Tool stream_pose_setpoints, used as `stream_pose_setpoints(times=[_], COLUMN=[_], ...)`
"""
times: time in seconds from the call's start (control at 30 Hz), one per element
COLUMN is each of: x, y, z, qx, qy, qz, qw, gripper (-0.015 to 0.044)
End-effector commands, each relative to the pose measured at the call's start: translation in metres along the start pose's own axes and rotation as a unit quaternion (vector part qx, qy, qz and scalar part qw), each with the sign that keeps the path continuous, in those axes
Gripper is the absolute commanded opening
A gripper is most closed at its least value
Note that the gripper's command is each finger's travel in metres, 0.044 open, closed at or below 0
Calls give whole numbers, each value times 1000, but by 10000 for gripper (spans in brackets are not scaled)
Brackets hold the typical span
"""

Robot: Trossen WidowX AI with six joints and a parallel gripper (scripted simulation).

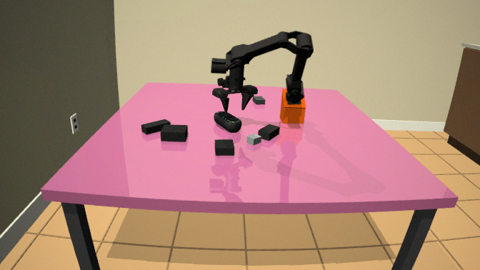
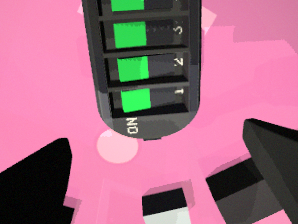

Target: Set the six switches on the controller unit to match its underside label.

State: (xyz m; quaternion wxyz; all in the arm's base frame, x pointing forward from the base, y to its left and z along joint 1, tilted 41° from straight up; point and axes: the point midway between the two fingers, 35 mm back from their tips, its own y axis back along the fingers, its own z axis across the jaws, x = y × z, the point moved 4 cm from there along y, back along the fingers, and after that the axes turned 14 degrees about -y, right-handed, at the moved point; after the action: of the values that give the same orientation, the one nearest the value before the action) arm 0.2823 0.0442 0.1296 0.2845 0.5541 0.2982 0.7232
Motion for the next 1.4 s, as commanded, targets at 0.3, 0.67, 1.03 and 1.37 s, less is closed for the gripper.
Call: stream_pose_setpoints(times=[0.3, 0.67, 1.03, 1.37], x=[4, 4, 4, 5], y=[-12, -30, -48, -56], z=[3, 3, 2, 1], qx=[7, 7, 7, 6], qy=[-3, -3, -3, -3], qz=[-5, -5, -4, -3], qw=[1000, 1000, 1000, 1000], gripper=[440, 440, 440, 361])
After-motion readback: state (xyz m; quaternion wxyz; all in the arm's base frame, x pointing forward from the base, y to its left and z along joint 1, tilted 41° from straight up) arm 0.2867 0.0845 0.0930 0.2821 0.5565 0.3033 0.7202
